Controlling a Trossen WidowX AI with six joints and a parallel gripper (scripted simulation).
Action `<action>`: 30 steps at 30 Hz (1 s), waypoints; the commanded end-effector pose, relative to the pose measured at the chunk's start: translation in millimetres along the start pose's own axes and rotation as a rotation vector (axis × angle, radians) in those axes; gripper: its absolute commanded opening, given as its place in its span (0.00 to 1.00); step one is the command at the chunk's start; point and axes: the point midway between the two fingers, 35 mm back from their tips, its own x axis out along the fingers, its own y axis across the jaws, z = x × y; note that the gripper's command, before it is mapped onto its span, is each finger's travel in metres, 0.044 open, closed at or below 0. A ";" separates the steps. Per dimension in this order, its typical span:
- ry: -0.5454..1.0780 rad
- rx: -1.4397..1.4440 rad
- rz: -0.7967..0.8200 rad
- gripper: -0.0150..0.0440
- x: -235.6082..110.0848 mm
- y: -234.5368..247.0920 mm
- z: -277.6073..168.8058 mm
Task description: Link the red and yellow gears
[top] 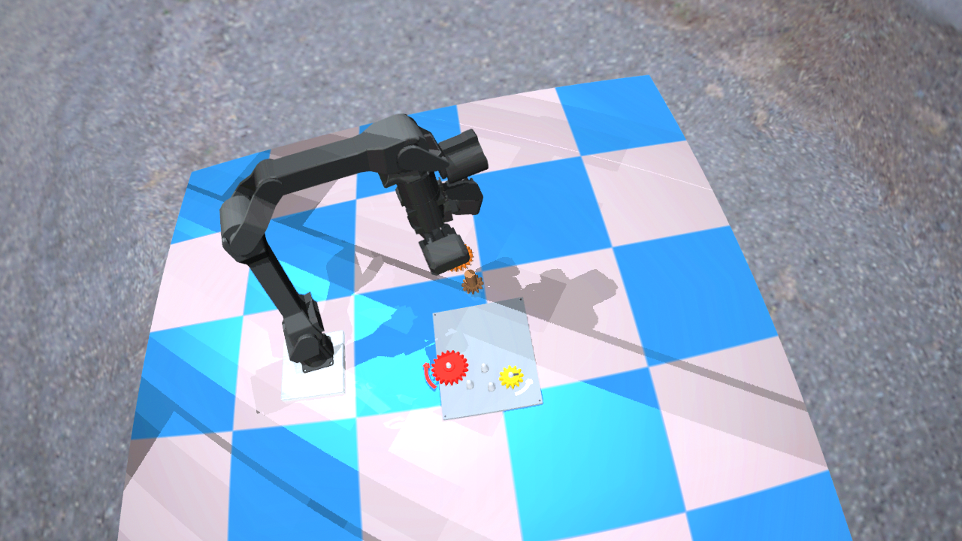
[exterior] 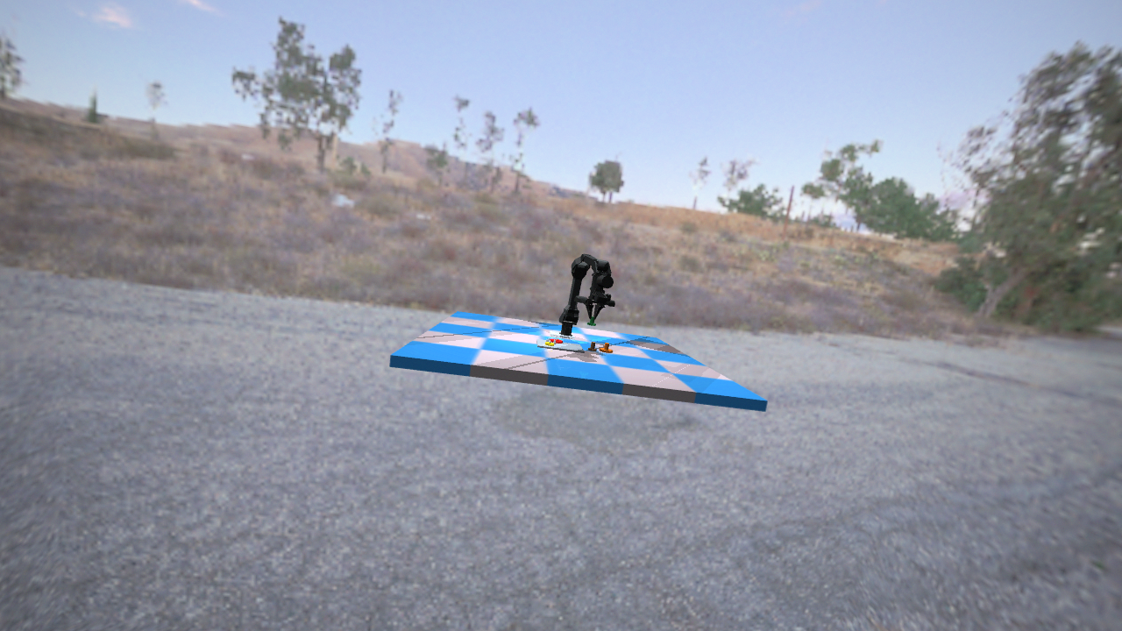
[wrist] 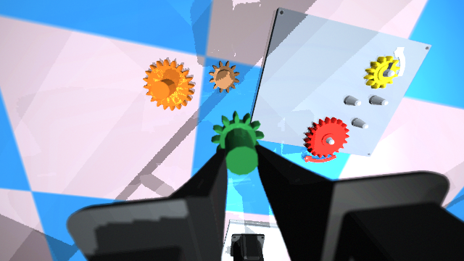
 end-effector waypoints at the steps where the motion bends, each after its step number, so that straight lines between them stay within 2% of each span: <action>1: 0.000 -0.002 -0.002 0.25 3.1 -9.5 1.1; 30: 0.001 -0.002 -0.009 0.25 21.5 -74.5 -1.4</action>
